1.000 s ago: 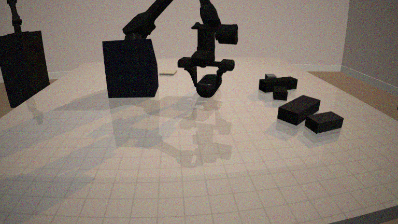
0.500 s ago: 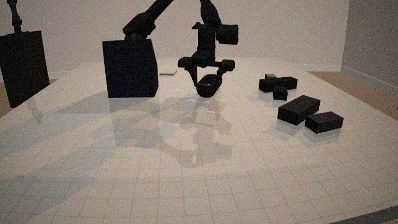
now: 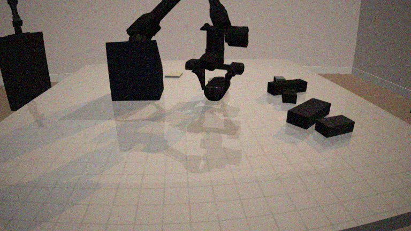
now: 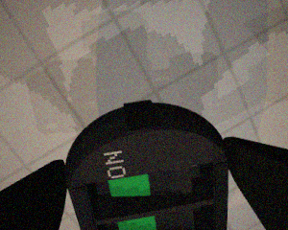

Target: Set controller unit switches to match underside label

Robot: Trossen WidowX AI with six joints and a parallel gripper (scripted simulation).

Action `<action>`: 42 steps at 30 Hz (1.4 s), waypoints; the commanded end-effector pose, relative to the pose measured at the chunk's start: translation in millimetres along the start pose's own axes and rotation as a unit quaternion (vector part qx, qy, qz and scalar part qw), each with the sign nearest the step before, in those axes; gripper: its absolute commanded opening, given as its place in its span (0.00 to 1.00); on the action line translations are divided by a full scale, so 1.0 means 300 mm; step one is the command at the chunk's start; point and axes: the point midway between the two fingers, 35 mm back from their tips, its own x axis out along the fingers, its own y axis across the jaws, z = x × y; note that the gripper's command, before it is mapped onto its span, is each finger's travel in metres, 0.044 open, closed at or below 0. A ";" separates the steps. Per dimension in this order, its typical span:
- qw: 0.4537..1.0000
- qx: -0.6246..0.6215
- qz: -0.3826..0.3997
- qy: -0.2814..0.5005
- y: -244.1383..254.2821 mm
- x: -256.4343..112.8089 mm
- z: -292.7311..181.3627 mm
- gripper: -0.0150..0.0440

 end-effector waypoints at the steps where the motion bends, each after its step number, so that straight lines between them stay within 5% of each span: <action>1: 1.000 -0.007 0.010 -0.004 0.035 -0.008 0.004 0.25; 13: 1.000 -0.007 0.010 -0.004 0.037 -0.008 0.005 0.25; 25: 1.000 -0.001 0.001 -0.001 0.012 -0.001 0.003 0.79; 30: 1.000 -0.007 0.010 -0.005 0.008 -0.161 0.002 1.00; 40: 1.000 -0.007 0.011 -0.005 0.006 -0.170 0.002 1.00; 42: 1.000 -0.007 0.011 -0.006 -0.004 -0.165 -0.013 0.91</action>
